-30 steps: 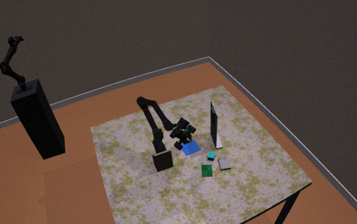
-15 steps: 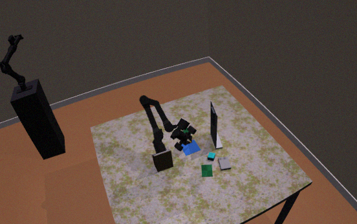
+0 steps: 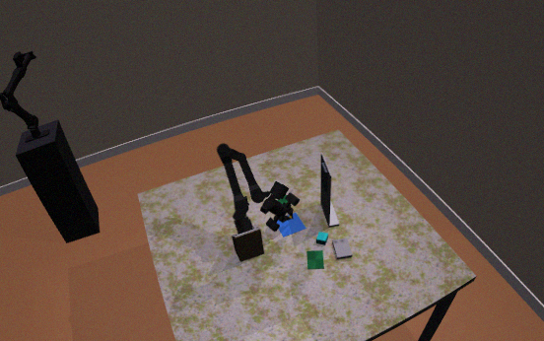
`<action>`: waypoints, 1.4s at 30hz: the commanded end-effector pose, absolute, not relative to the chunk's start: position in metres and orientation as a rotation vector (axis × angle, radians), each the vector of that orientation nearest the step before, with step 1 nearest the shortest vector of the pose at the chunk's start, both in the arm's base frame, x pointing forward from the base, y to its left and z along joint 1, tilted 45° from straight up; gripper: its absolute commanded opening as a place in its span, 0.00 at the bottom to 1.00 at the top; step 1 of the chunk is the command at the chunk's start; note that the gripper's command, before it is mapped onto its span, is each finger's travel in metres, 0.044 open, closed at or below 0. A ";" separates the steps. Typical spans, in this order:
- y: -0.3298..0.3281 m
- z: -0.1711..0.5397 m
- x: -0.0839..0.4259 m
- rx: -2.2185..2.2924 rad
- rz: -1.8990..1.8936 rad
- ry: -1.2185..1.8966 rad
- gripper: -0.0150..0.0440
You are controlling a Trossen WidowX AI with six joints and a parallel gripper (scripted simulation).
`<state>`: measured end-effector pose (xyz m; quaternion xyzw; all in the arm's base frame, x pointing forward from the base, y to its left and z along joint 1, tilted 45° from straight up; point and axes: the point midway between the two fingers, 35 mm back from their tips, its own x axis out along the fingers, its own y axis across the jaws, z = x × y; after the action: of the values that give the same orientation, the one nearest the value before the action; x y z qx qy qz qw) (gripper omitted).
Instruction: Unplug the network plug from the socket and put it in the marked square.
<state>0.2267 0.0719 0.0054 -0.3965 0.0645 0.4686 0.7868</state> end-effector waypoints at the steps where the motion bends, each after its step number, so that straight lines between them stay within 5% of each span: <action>1: 0.073 0.003 0.227 -0.852 1.007 0.146 0.25; 42: 0.090 -0.010 0.224 -0.848 1.003 0.142 0.25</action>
<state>0.2244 0.0892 -0.0084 -0.3950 0.0635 0.4676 0.7882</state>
